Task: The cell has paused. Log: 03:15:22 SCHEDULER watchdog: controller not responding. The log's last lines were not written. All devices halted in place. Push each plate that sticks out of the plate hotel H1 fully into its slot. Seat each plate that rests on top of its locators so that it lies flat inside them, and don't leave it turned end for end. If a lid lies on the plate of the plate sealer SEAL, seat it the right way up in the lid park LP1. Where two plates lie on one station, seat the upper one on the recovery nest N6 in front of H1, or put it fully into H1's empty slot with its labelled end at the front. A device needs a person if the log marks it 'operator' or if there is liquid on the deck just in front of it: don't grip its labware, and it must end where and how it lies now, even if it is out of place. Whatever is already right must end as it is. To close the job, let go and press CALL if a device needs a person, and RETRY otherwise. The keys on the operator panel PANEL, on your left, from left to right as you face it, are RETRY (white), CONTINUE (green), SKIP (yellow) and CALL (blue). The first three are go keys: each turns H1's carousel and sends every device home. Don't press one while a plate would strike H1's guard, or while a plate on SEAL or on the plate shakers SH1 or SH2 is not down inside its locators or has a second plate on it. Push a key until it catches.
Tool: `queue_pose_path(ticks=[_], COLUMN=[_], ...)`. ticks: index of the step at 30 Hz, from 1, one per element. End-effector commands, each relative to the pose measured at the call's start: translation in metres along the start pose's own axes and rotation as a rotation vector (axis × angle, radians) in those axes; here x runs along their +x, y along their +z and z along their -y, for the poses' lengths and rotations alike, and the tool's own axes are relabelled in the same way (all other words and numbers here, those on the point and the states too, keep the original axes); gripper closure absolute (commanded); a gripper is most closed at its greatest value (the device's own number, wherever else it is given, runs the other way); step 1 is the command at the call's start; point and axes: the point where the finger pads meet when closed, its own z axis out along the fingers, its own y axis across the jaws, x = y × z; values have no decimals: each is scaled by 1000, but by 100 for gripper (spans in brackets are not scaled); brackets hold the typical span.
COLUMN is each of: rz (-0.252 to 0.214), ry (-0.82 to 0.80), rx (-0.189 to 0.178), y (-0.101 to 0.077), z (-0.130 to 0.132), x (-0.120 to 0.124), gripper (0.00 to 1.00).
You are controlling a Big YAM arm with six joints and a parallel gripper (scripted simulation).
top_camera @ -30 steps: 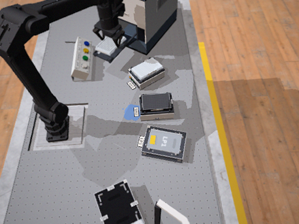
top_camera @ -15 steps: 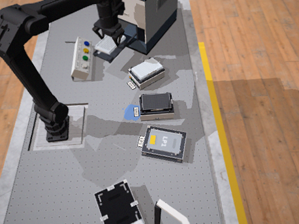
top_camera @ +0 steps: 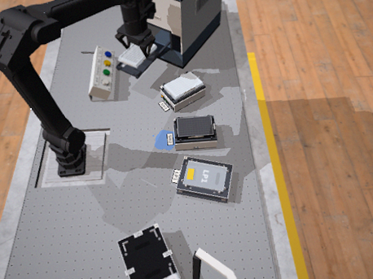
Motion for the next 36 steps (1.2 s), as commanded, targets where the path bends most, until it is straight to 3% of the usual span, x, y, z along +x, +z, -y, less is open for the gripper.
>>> queue_pose_path(ticks=[1, 15, 16, 28, 30, 33, 36], rz=[38, 38, 52, 38, 32, 1, -2], ry=[1, 1, 3, 1, 1, 1, -12], rx=[0, 0, 0, 0, -70, -71, -66], y=[-14, -14, -20, -14, -5, 7, 7], z=[0, -1, -3, -1, 1, -1, -11], x=[-12, -12, -22, -12, -12, -5, -4], gripper=[18, 18, 18, 18, 18, 18, 18])
